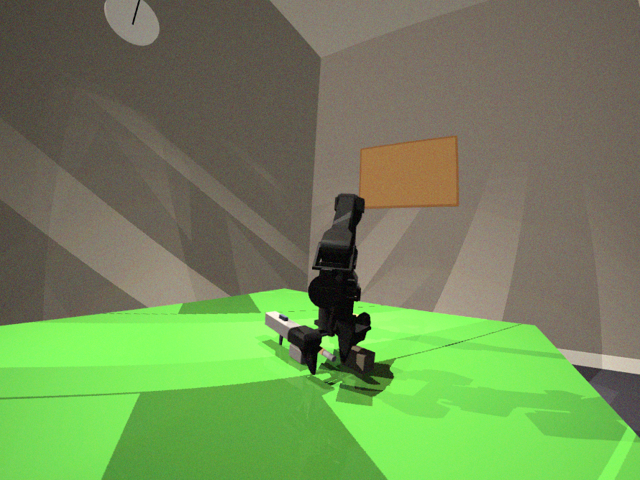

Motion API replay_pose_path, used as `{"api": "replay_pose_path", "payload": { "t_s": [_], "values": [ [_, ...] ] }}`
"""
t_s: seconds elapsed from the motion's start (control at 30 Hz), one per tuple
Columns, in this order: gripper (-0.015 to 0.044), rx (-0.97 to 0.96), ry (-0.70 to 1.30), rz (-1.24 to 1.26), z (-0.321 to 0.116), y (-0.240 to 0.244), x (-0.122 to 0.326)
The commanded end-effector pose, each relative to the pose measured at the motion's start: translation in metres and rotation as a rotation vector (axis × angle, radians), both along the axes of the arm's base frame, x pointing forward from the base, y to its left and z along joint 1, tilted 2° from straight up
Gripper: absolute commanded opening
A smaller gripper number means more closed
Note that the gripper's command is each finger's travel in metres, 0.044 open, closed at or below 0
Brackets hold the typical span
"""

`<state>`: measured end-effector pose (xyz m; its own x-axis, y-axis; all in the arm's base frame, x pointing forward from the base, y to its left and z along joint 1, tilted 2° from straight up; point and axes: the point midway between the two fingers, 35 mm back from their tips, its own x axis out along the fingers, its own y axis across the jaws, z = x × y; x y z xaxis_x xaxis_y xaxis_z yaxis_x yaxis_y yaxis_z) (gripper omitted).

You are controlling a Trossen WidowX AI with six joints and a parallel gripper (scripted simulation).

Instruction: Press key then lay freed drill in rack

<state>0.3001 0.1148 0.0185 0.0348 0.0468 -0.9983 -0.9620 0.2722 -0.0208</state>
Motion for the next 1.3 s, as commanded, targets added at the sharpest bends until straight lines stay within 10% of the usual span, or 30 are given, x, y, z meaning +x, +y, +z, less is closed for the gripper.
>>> {"api": "replay_pose_path", "payload": {
  "t_s": [0.0, 1.03, 1.27],
  "values": [
    [0.044, -0.003, 0.0, 0.002, -0.001, -0.003, -0.001],
    [0.044, -0.004, 0.001, 0.002, -0.006, -0.013, -0.004],
    [0.0256, 0.0, -0.004, -0.001, -0.004, -0.012, -0.002]
  ]
}}
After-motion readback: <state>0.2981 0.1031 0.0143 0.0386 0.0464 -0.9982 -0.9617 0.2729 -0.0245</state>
